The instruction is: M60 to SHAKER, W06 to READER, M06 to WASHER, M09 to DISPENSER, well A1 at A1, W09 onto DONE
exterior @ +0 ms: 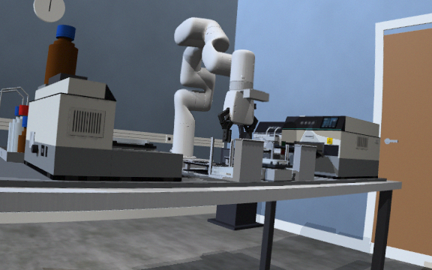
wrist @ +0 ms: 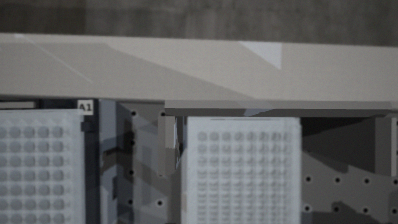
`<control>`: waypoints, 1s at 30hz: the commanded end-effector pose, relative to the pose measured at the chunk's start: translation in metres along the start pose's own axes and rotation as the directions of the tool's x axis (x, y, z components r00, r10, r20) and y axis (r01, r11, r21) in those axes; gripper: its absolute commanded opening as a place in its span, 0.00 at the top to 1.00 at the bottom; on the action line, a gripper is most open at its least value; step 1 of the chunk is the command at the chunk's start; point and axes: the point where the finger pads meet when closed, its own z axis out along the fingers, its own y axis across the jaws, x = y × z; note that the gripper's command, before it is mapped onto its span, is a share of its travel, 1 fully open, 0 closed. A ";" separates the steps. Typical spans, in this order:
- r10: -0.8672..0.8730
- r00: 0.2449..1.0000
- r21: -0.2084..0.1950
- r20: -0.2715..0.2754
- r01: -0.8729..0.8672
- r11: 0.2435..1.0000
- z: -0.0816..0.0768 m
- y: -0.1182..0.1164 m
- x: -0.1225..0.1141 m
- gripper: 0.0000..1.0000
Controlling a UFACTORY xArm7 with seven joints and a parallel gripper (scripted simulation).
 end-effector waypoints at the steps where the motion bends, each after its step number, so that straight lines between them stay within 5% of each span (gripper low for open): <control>1: 0.000 1.000 -0.002 -0.005 0.000 1.000 -0.007 0.000 0.001 0.00; 30: 0.000 1.000 -0.002 -0.005 0.000 1.000 -0.042 0.000 0.001 0.00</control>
